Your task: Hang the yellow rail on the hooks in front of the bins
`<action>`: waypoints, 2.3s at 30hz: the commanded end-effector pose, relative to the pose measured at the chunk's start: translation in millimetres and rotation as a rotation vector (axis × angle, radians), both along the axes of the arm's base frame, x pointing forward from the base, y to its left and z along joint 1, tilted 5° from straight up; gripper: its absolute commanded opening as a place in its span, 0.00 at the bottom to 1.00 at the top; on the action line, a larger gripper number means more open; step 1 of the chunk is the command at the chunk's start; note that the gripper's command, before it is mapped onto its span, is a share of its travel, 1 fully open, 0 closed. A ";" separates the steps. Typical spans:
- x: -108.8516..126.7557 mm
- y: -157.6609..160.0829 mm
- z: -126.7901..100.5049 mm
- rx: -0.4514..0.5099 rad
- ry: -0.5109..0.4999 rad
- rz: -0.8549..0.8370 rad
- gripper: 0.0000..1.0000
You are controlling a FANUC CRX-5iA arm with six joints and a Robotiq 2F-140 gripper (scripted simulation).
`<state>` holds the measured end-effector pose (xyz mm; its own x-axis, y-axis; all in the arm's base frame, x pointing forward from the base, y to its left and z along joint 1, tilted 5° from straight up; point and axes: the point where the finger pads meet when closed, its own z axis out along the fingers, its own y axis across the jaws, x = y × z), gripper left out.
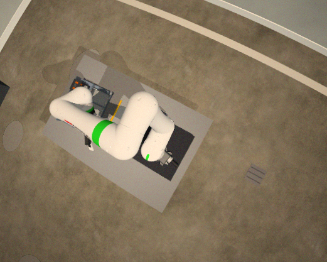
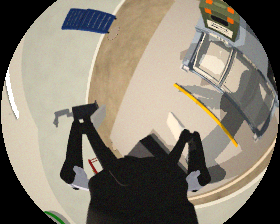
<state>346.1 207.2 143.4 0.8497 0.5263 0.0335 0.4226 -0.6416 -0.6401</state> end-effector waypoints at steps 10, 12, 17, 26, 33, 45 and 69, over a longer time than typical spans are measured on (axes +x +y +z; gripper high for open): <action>27.0 -35.7 8.8 -0.134 -0.006 -0.057 1.00; 27.0 -35.7 8.8 -0.134 -0.006 -0.057 1.00; 56.7 -73.9 24.4 -0.271 -0.025 -0.136 1.00; 64.1 -83.6 29.2 -0.304 -0.031 -0.158 1.00; 85.4 -111.2 45.4 -0.397 -0.052 -0.228 1.00; 99.4 -129.6 58.1 -0.456 -0.068 -0.280 1.00; 153.9 -207.2 128.6 -0.686 -0.161 -0.543 1.00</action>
